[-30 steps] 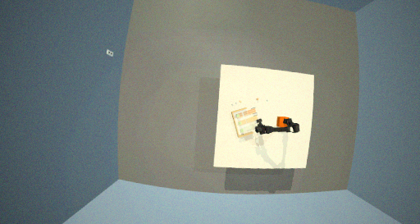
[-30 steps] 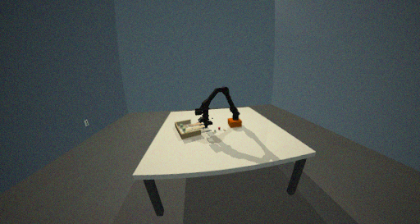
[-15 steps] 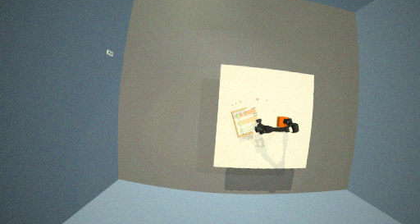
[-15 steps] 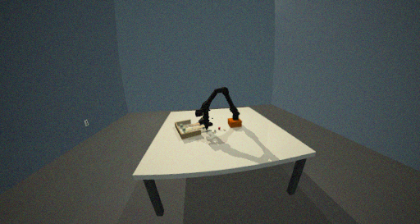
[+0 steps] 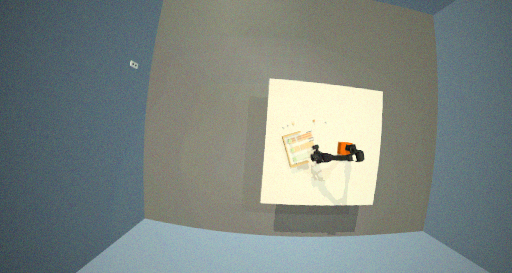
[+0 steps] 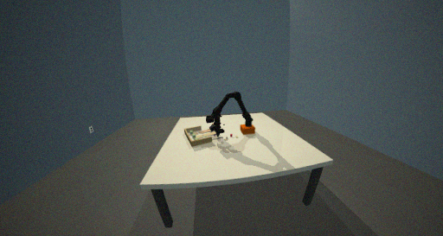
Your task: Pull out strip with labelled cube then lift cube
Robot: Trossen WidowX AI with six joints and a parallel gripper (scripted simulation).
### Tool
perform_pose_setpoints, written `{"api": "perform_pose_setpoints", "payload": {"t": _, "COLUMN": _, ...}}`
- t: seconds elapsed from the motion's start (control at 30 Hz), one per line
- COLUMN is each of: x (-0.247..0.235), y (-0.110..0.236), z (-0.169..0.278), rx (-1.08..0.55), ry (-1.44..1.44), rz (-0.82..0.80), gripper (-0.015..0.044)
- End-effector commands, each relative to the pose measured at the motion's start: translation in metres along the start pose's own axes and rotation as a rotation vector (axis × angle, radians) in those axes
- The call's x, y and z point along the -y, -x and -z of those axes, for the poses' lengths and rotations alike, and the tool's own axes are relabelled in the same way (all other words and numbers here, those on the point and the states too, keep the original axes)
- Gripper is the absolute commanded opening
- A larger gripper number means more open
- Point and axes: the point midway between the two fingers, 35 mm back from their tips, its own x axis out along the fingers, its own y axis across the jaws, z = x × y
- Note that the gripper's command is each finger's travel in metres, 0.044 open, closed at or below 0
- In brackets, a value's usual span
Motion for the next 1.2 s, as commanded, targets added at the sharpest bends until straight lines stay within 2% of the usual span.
{"api": "perform_pose_setpoints", "payload": {"t": 0.0, "x": -0.0007, "y": -0.0008, "z": -0.0002, "rx": 0.001, "ry": 0.003, "rz": -0.003, "gripper": 0.0000}}
{"api": "perform_pose_setpoints", "payload": {"t": 1.17, "x": -0.0007, "y": -0.0042, "z": -0.0002, "rx": 0.001, "ry": 0.003, "rz": -0.003, "gripper": 0.0000}}
